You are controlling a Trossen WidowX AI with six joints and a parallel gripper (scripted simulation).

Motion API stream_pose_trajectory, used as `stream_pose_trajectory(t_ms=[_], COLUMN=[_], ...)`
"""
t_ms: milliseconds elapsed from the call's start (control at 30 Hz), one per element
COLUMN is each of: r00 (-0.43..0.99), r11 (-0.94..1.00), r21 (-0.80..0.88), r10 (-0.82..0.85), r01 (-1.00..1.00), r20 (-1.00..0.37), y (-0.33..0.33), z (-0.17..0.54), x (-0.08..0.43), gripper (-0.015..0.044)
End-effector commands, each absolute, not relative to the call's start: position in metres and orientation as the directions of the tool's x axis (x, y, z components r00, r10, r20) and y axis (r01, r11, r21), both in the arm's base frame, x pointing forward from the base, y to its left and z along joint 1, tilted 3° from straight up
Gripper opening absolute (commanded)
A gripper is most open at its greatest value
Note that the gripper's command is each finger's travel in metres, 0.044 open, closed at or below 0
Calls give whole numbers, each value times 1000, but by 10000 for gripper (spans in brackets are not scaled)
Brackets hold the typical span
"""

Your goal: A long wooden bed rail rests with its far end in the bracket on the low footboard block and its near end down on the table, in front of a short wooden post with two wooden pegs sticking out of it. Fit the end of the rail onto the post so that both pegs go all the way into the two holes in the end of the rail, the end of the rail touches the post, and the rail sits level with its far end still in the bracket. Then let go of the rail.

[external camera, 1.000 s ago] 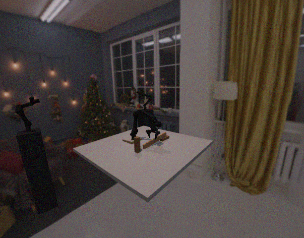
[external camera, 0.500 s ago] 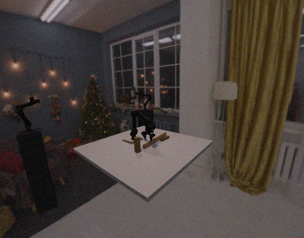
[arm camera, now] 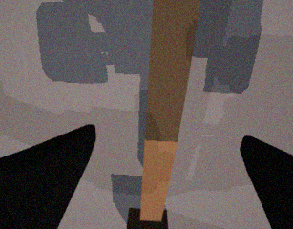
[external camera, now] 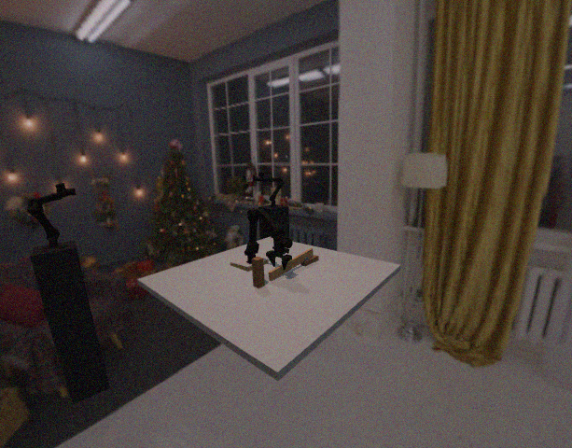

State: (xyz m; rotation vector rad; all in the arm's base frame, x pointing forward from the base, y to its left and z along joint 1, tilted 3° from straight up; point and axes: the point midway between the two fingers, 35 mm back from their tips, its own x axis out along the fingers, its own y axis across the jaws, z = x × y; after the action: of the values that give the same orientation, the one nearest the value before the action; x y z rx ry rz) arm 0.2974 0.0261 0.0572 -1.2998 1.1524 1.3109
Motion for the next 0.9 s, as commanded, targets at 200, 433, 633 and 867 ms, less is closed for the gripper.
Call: stream_pose_trajectory(t_ms=[200, 433, 633, 867], r00=[-25, -26, -26, -26], r11=[-132, -132, -132, -132], r21=[25, 25, 25, 25], r10=[2, 2, 2, 2], r01=[-991, -991, -991, -991], r20=[-1000, -1000, -1000, -1000], y=[27, 27, 27, 27], z=[38, 27, 17, 14], x=[294, 293, 291, 291], gripper=[440, 440, 440, 361])
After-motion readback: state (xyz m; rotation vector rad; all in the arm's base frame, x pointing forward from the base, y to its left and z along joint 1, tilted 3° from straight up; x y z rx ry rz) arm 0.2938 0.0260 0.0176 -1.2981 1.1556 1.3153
